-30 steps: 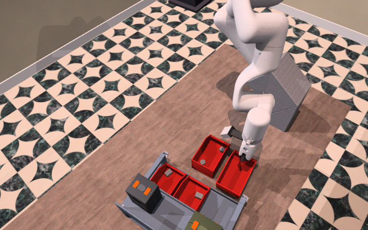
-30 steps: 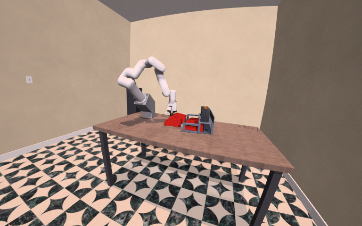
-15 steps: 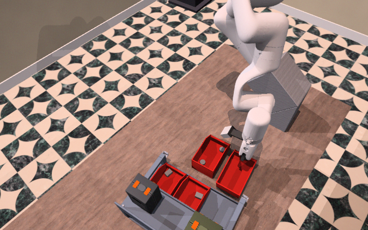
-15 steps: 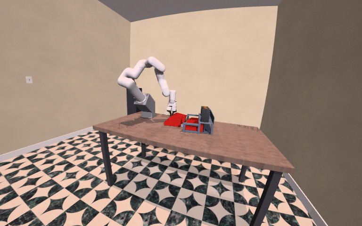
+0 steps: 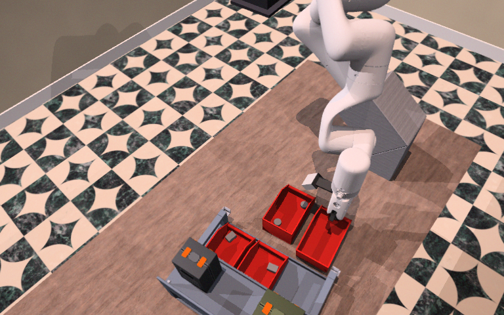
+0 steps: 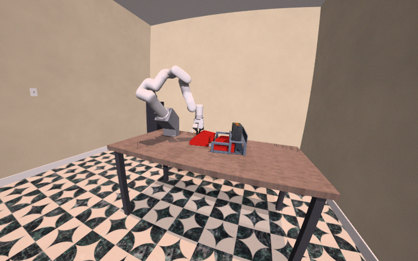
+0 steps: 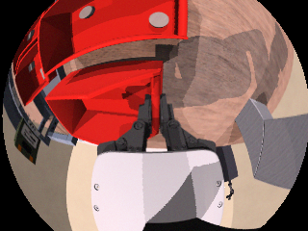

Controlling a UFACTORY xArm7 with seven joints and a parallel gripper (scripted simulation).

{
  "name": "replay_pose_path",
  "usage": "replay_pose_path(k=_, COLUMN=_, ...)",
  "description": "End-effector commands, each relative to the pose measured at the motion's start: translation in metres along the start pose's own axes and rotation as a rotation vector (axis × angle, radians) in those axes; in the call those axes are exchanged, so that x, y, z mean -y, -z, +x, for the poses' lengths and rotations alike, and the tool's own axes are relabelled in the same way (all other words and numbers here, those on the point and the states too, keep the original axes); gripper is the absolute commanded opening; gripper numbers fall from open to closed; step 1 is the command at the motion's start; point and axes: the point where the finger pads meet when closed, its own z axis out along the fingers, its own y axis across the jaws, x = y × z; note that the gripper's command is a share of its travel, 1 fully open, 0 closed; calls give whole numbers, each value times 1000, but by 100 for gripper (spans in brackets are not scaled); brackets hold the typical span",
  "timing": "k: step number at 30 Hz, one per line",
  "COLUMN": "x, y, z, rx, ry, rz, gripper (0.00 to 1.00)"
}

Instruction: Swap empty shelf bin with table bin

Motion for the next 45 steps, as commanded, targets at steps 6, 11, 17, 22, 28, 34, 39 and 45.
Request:
replay_pose_path(k=6, x=1, y=-6, z=-1, rx=2, ry=0, rz=3, gripper=0)
replay_pose_path(k=11, x=1, y=-12, z=-1, rx=2, ry=0, rz=3, gripper=0)
replay_pose_path(k=17, x=1, y=-18, z=-1, rx=2, ry=0, rz=3, gripper=0)
replay_pose_path(k=22, x=1, y=-21, z=-1, rx=2, ry=0, rz=3, gripper=0)
replay_pose_path(k=28, x=1, y=-23, z=-1, rx=2, ry=0, rz=3, gripper=0)
replay_pose_path(k=34, x=1, y=-24, z=-1, rx=2, ry=0, rz=3, gripper=0)
replay_pose_path(k=39, x=1, y=-24, z=-1, rx=2, ry=0, rz=3, gripper=0)
replay_pose_path(k=45, x=1, y=-24, z=-1, rx=2, ry=0, rz=3, gripper=95)
